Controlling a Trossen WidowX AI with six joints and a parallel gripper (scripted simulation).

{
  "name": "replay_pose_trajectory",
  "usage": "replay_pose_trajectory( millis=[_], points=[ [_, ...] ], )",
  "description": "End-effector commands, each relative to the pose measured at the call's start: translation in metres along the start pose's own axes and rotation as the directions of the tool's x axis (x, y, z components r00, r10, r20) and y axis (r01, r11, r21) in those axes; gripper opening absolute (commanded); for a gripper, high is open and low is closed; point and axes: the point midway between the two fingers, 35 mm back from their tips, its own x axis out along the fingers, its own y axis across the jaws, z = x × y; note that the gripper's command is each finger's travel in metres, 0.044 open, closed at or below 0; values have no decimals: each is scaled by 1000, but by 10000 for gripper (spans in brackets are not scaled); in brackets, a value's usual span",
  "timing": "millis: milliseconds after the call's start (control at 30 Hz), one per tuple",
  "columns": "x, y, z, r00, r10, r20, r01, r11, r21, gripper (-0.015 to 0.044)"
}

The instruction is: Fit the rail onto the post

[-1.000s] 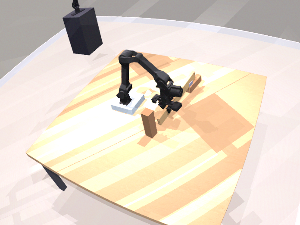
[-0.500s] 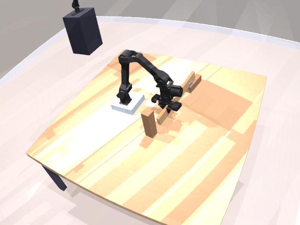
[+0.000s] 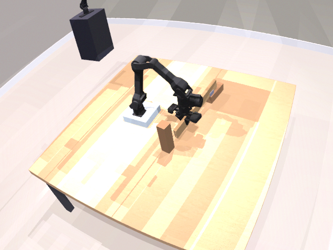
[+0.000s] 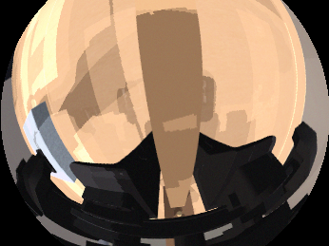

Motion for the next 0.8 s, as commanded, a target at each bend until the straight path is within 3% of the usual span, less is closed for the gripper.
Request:
replay_pose_trajectory(
  millis=[0,767],
  points=[
    [-5,-3,1,1000,-11,5,11,1000,-2,0],
    [-17,-5,1,1000,-11,5,11,1000,-2,0]
  ],
)
